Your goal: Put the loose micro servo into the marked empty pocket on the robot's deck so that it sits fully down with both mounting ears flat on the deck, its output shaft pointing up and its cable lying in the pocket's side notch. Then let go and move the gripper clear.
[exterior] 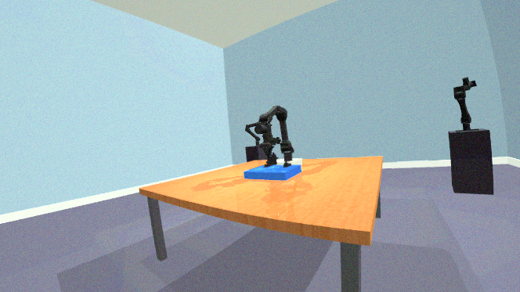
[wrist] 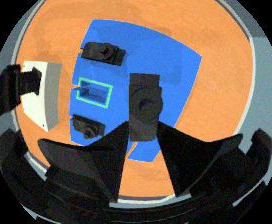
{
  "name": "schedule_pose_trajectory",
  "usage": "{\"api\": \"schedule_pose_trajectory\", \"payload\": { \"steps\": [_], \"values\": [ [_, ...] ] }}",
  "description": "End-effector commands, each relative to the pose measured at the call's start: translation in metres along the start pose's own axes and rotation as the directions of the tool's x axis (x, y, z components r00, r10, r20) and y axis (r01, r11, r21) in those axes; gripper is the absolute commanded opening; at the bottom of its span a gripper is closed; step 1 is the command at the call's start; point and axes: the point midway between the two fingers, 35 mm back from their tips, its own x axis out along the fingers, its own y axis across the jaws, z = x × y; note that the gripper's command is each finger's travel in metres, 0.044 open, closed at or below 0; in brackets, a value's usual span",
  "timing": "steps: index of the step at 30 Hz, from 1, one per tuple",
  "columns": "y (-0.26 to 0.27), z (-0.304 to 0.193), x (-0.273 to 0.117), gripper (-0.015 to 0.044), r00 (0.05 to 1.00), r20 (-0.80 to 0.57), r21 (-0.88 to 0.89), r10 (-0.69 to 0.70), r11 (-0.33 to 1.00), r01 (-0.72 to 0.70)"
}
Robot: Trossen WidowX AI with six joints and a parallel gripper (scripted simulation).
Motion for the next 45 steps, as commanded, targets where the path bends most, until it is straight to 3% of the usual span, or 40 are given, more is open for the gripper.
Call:
{"api": "schedule_pose_trajectory", "payload": {
  "steps": [1,10,20,33,45],
  "values": [
    [-0.0004,-0.0012,-0.0017,0.0000,1.000,-0.002,0.023,-0.003,1.000,0.003],
    [-0.0004,-0.0012,-0.0017,0.0000,1.000,-0.002,0.308,-0.003,0.951,0.004],
    [-0.0004,-0.0013,-0.0017,0.0000,1.000,-0.002,0.614,-0.004,0.790,0.004],
    [-0.0004,-0.0013,-0.0018,0.0000,1.000,-0.002,0.897,-0.004,0.443,0.003],
    [-0.0004,-0.0013,-0.0018,0.0000,1.000,-0.002,0.999,-0.004,0.042,0.002]
  ]
}}
